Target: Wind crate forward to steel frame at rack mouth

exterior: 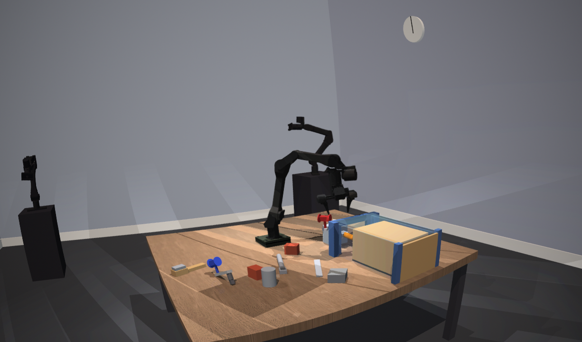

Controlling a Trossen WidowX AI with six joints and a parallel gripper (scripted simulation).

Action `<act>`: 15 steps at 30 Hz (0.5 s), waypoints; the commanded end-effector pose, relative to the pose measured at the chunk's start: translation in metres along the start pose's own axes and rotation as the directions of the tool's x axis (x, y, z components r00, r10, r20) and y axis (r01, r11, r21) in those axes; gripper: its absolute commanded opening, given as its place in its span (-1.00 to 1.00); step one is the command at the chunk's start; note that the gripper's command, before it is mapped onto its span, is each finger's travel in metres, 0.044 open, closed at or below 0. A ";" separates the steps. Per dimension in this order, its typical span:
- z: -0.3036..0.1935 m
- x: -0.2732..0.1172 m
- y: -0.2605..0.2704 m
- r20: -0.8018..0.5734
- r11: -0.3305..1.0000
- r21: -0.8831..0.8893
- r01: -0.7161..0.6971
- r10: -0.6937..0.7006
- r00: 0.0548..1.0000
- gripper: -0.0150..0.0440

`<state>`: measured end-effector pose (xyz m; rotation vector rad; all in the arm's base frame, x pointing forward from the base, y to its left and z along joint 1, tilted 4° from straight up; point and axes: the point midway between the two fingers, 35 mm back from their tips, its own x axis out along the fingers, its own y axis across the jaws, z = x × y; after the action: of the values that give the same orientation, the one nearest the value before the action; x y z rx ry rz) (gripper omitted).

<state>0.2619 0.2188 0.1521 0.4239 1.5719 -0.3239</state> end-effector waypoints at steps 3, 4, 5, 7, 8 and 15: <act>-0.005 -0.003 -0.008 0.010 0.996 0.055 0.072 -0.073 0.997 1.00; -0.005 -0.003 -0.008 0.010 0.996 0.055 0.072 -0.073 0.997 1.00; -0.005 -0.003 -0.008 0.010 0.996 0.055 0.072 -0.073 0.997 1.00; -0.006 -0.003 -0.008 0.010 0.995 0.070 0.072 -0.073 0.997 1.00; -0.007 -0.004 -0.011 0.010 0.991 0.116 0.071 -0.073 0.997 1.00; -0.015 -0.004 -0.035 0.009 0.812 0.581 0.056 -0.075 0.997 1.00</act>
<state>0.2404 0.2028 0.1538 0.6636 1.5090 -0.7014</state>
